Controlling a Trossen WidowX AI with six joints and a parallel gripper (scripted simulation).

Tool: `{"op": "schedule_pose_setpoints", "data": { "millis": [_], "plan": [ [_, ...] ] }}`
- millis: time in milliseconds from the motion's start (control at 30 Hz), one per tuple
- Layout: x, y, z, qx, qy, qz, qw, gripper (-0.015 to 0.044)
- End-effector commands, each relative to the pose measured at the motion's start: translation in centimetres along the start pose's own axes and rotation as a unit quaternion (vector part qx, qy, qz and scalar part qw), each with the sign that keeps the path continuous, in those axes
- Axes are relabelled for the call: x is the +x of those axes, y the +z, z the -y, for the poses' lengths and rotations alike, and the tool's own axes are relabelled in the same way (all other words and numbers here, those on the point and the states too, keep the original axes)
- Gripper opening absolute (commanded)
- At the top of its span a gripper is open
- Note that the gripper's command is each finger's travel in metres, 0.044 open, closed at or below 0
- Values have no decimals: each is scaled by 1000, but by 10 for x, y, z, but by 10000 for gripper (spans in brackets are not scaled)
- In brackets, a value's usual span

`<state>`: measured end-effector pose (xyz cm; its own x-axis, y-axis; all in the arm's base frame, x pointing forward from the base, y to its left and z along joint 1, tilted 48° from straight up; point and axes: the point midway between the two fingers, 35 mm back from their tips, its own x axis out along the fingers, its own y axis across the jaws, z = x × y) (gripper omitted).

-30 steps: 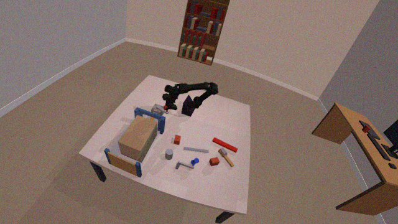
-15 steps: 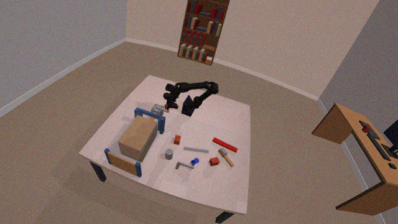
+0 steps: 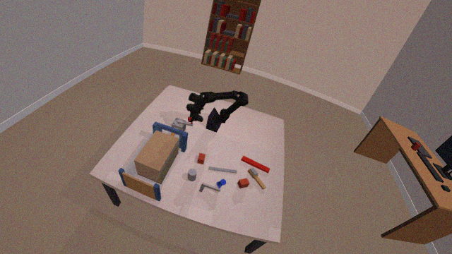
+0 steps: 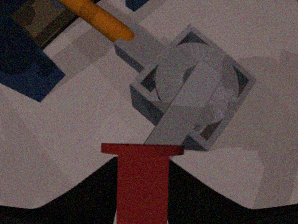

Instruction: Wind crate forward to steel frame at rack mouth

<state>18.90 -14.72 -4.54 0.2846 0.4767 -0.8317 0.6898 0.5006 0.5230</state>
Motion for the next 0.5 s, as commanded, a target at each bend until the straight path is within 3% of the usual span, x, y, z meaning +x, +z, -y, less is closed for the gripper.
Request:
{"op": "schedule_pose_setpoints", "data": {
  "millis": [0, 467],
  "plan": [
    [0, -7, 11, 4, -12, -7, 1000, 0],
    [-3, -12, 28, 4, -13, -7, 1000, 0]
  ]
}}
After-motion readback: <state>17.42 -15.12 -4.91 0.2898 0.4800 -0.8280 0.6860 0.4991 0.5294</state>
